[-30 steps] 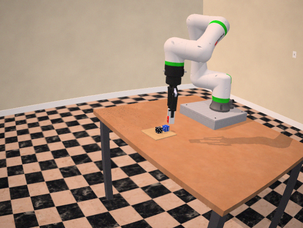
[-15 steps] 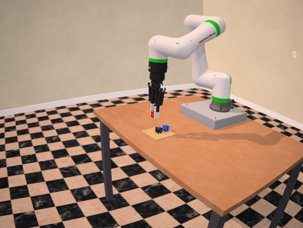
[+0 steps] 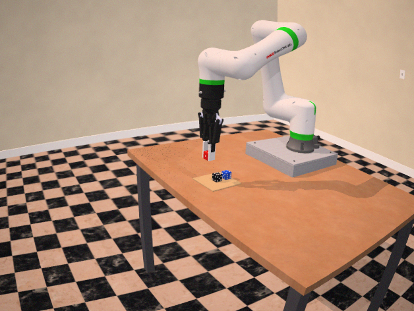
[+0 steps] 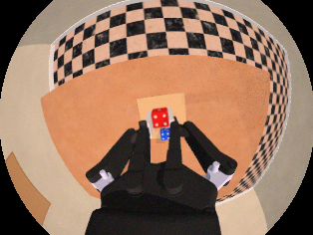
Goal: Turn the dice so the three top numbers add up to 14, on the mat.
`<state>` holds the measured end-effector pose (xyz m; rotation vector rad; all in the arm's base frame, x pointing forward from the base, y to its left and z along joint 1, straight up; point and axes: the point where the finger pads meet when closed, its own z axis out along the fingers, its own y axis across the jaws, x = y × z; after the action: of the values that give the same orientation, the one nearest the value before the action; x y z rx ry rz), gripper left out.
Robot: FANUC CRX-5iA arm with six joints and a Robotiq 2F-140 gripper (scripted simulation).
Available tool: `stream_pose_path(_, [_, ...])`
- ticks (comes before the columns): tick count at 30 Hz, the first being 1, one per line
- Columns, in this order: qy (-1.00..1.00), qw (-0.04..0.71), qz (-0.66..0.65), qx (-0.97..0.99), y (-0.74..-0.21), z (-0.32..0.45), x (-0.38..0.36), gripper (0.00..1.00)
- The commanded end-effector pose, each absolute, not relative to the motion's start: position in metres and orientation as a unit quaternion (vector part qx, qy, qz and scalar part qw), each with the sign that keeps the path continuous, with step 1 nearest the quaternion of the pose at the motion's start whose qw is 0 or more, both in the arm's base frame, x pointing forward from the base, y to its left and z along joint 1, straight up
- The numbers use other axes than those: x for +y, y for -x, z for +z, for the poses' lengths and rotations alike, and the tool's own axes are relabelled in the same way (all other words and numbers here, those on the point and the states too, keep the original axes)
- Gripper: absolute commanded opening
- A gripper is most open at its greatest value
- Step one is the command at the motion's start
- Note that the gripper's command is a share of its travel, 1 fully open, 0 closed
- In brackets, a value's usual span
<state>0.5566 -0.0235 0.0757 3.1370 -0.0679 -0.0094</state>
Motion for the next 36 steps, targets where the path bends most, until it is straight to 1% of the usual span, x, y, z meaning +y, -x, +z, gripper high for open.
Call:
stream_pose_path(1, [-1.0,0.002,-0.003,-0.022,-0.557,0.073,-0.024,0.16])
stream_pose_path(7, [-1.0,0.002,-0.003,-0.022,-0.557,0.064,-0.024,0.16])
stream_pose_path(26, [-1.0,0.002,-0.003,-0.022,-0.557,-0.009,-0.024,0.16])
stream_pose_path(36, [-1.0,0.002,-0.003,-0.022,-0.557,-0.019,-0.024,0.16])
